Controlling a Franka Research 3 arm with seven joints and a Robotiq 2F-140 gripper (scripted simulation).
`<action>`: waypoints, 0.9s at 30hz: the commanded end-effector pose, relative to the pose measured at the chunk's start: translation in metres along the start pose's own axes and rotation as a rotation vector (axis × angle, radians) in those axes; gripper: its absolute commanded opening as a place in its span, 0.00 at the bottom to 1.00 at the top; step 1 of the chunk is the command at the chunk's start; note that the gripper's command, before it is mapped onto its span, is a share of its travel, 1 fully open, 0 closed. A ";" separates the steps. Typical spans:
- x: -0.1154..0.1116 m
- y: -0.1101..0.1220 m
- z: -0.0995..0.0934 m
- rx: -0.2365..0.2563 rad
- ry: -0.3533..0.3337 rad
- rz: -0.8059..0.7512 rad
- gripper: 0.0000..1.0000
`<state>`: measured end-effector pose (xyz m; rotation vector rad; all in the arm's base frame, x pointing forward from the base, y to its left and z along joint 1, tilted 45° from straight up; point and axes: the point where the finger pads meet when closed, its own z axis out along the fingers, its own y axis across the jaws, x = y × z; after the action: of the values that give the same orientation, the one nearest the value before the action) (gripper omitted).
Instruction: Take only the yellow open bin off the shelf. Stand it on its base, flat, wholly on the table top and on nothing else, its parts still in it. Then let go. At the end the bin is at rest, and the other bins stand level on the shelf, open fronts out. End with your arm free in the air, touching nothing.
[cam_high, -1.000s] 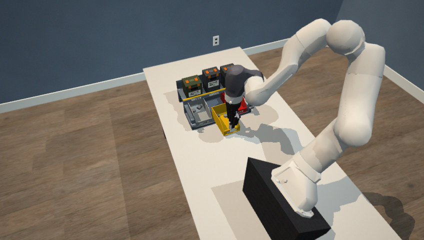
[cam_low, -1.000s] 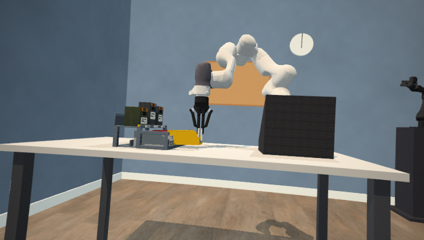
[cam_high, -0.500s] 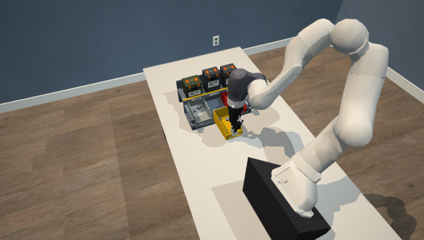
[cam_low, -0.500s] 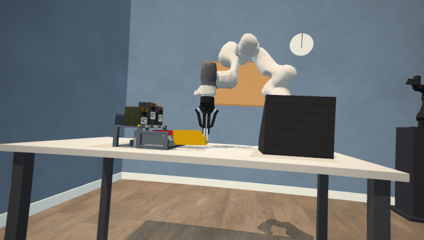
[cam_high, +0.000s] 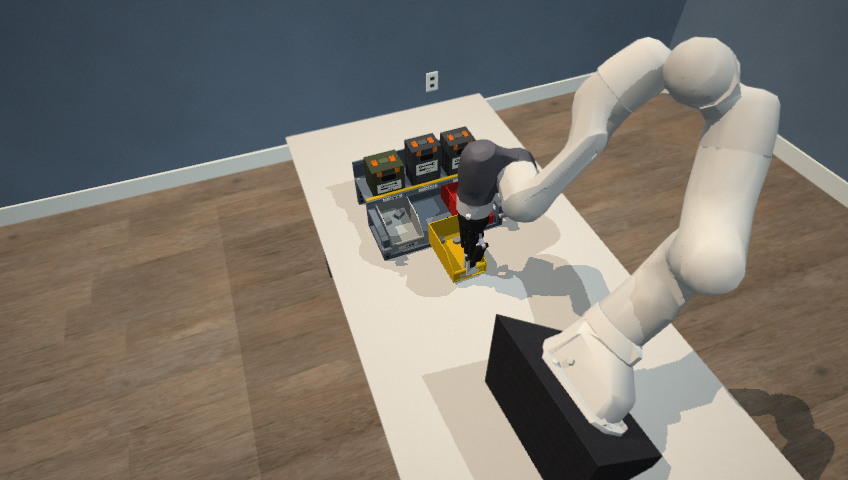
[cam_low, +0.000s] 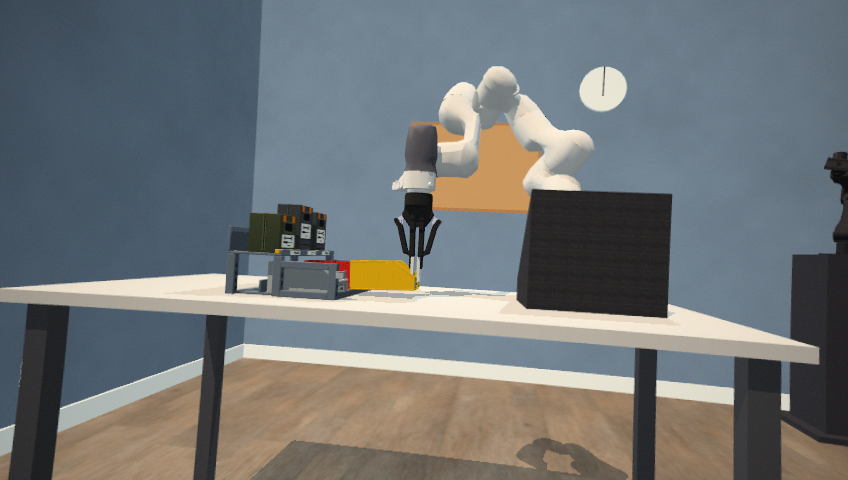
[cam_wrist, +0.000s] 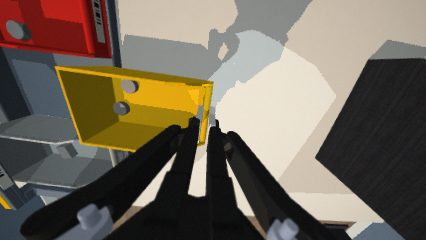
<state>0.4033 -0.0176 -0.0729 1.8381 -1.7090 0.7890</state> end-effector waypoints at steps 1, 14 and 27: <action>-0.001 -0.001 -0.001 0.007 -0.004 0.018 0.00; -0.002 0.010 -0.002 0.007 -0.004 0.018 0.00; -0.003 0.019 -0.003 0.004 -0.002 0.015 0.00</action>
<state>0.3883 -0.0195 -0.0733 1.8277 -1.7176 0.7905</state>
